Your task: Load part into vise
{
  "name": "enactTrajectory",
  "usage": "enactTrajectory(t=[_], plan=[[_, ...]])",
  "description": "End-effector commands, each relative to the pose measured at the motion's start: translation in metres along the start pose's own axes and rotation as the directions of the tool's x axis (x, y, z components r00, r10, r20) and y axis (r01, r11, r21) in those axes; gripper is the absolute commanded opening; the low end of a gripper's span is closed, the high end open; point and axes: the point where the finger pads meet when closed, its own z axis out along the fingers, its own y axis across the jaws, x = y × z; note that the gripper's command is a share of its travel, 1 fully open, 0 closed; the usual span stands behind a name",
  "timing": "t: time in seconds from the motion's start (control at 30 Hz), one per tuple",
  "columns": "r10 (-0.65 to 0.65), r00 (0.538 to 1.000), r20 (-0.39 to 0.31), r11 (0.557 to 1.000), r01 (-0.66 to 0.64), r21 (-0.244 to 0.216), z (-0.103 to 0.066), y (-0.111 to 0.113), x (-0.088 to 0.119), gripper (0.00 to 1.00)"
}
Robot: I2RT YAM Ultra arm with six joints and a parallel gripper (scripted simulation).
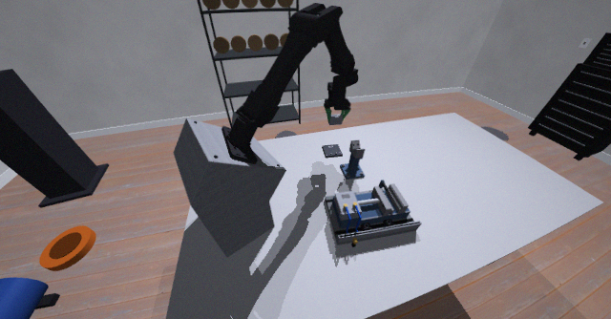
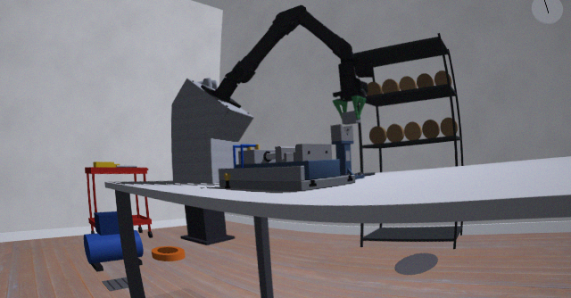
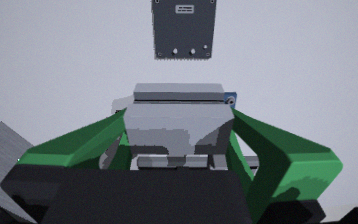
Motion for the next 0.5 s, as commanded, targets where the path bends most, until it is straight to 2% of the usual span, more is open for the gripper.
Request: enactTrajectory(t=[0.0,0.23,0.47], plan=[[0.003,0.999,0.039,0.999,-0.004,0.036,-0.031,-0.01,-0.013,0.0],[0.003,0.999,0.039,0.999,-0.004,0.036,-0.044,-0.01,-0.012,0.0],[0.003,0.999,0.04,0.999,-0.004,0.036,-0.049,-0.009,-0.012,0.0]])
